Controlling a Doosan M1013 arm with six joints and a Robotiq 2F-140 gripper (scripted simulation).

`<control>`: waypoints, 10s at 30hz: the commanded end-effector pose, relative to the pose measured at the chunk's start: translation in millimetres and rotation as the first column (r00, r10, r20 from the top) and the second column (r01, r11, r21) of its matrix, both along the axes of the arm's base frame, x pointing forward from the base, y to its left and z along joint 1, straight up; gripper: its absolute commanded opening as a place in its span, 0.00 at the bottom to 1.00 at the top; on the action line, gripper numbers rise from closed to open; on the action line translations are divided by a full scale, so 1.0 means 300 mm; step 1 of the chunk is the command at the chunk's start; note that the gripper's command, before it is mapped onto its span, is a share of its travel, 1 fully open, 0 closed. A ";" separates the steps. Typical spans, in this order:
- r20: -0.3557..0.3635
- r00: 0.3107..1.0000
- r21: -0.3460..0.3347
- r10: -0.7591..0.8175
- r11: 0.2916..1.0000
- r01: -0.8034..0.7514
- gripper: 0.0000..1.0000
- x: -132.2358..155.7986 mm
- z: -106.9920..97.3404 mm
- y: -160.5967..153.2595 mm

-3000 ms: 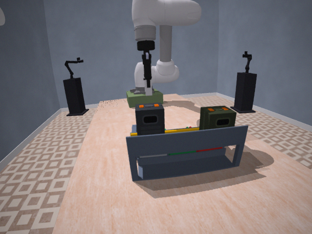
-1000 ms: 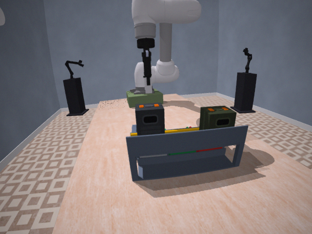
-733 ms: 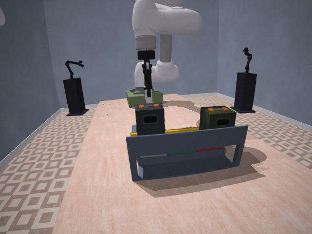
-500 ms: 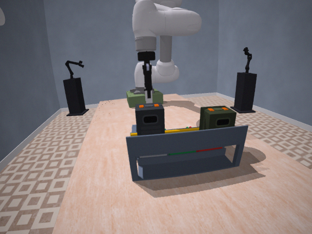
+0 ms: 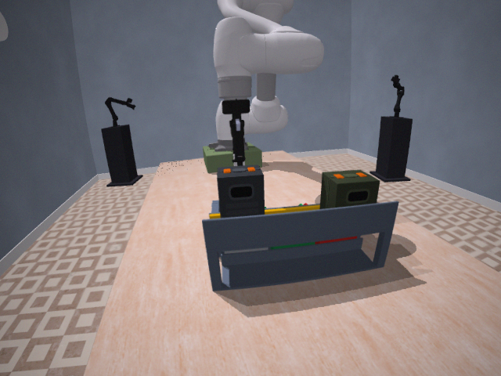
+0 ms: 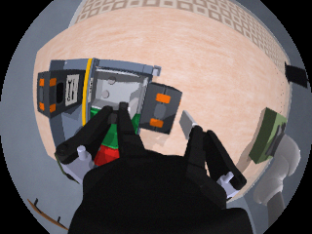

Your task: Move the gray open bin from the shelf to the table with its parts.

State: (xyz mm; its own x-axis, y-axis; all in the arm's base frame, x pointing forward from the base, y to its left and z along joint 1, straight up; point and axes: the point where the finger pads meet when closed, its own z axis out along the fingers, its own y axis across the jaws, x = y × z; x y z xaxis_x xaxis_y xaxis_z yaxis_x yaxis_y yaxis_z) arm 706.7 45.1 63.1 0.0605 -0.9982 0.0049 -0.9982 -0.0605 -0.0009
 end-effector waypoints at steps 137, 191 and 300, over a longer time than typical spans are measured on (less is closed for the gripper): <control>0.001 0.976 0.001 -0.218 0.976 0.218 0.57 0.000 0.065 0.001; 0.003 0.498 0.003 -0.867 0.498 0.867 0.57 0.000 0.065 0.001; -0.001 -0.947 0.010 -0.321 -0.947 0.321 0.57 0.000 0.065 0.001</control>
